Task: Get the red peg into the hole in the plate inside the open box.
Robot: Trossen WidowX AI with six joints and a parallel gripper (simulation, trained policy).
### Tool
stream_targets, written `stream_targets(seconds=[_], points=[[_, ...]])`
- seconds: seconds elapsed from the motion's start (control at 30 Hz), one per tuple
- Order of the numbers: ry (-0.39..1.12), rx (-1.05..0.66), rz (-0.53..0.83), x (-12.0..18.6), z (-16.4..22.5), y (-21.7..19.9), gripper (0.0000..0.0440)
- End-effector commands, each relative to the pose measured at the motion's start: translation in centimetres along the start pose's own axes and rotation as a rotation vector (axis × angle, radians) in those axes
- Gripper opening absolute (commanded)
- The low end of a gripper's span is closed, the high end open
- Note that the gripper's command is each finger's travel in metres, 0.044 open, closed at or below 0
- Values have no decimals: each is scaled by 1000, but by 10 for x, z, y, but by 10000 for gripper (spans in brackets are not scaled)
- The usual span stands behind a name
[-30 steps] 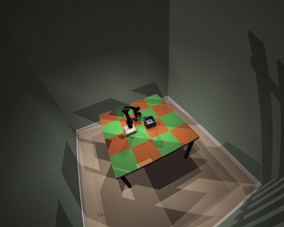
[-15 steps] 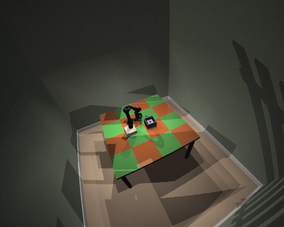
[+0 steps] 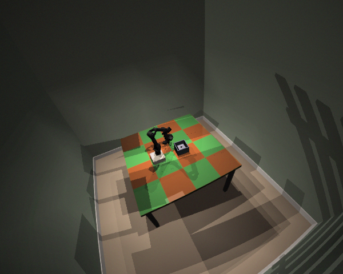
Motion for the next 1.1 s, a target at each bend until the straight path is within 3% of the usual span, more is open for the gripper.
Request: stream_targets(seconds=[0.0,0.53,1.07], points=[[-31,15,-3,9,-9,2,2],[-145,5,-10,53,-69,8,0],[-169,-97,11,56,-132,-10,0]])
Point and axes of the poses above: the point midway between the two fingers, 35 mm back from their tips, its own x axis back along the fingers, its own y axis across the jaws, z = x × y, the point moved 4 cm from there along x, back along the fingers, and after that the axes turned 12 degrees about x, right-handed, at the moved point
